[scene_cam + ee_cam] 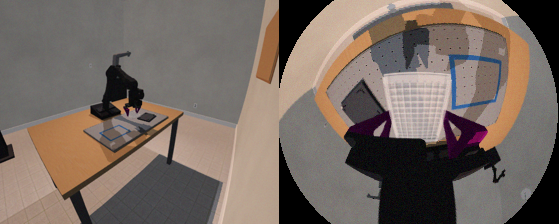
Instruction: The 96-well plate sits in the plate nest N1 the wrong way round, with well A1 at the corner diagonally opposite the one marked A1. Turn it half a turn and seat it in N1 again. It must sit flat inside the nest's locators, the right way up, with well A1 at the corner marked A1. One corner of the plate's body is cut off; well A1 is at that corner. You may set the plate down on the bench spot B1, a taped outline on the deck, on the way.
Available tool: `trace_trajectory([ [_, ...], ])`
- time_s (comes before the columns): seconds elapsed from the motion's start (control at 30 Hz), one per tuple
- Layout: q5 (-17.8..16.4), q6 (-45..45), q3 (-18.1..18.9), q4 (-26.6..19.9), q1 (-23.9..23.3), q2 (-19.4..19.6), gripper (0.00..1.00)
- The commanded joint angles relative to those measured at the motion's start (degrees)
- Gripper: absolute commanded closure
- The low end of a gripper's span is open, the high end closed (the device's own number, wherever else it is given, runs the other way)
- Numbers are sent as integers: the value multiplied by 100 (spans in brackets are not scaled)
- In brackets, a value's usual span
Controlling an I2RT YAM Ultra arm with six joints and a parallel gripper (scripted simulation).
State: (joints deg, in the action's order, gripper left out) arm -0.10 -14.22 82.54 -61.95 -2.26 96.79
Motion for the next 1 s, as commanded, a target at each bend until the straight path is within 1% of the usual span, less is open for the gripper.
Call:
trace_trajectory([
  [0.0,122,524,71,-36,132,-197,100],
  [0.03,137,580,100,-51,192,-195,100],
  [0.27,240,107,207,-106,610,-161,100],
  [0.4,298,-123,256,-128,847,68,100],
  [0.57,341,-293,304,-146,1023,-45,100],
  [0.63,369,-406,339,-160,1139,148,100],
  [0.7,397,-518,378,-175,1255,179,100],
  [0.77,424,-629,422,-190,1369,98,100],
  [0.87,464,-794,493,-217,1539,268,100],
  [0.97,504,-957,573,-245,1706,268,100],
])
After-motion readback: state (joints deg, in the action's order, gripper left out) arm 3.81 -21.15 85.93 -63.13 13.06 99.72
